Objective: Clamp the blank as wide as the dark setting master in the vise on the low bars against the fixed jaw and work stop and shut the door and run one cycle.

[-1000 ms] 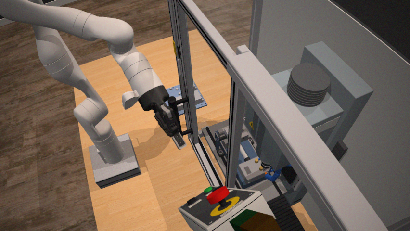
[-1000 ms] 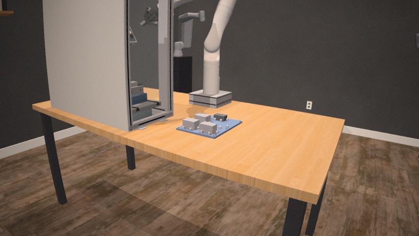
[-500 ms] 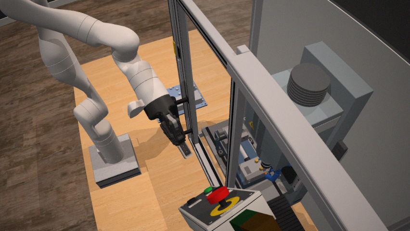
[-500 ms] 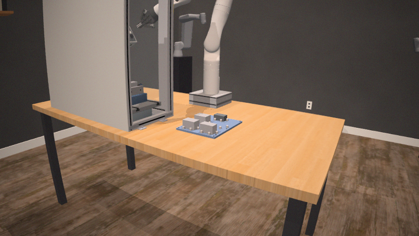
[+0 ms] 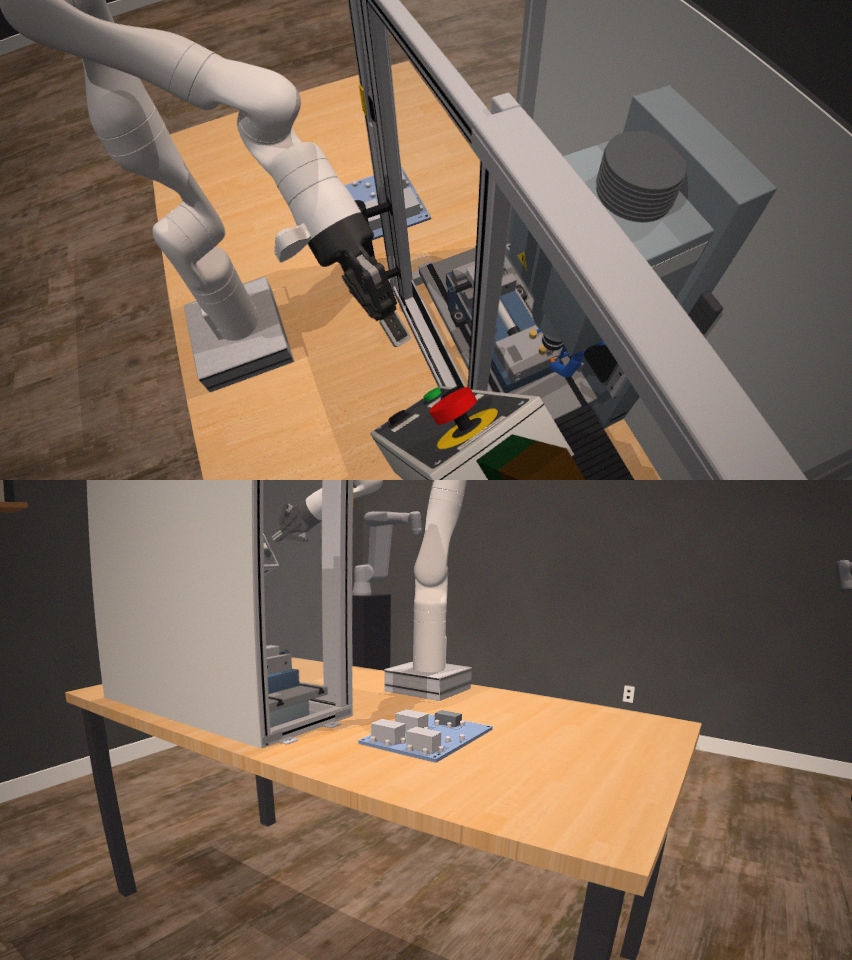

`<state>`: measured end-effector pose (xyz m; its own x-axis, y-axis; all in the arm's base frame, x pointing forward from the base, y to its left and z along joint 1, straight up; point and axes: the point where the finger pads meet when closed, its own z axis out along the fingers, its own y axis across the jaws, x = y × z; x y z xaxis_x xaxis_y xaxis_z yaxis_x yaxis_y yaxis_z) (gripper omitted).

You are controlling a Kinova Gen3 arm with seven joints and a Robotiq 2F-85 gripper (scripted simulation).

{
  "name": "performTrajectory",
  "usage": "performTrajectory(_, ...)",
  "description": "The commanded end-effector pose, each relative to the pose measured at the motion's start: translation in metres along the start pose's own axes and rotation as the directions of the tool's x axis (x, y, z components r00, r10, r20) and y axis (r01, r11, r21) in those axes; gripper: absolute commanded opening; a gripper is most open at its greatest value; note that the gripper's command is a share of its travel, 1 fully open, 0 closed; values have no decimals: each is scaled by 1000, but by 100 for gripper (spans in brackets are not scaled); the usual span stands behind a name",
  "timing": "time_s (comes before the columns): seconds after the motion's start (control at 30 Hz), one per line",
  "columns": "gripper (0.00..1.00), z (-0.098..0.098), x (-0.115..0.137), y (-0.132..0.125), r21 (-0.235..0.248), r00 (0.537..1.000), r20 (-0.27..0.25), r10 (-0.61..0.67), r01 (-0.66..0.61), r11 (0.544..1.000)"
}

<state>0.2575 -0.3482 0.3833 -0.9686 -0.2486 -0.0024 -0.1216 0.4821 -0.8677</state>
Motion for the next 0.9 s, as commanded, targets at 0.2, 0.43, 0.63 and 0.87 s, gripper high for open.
performTrajectory(0.2, 10, 3, 1, 2, -4, 1000, -1, 2, -2, 1000)
performTrajectory(0.43, 10, 5, 2, 3, -6, 1000, -2, 4, -4, 1000)
performTrajectory(0.63, 10, 5, 2, 3, -6, 1000, -2, 4, -4, 1000)
performTrajectory(0.87, 10, 11, 1, 2, -6, 1000, -2, 4, -4, 1000)
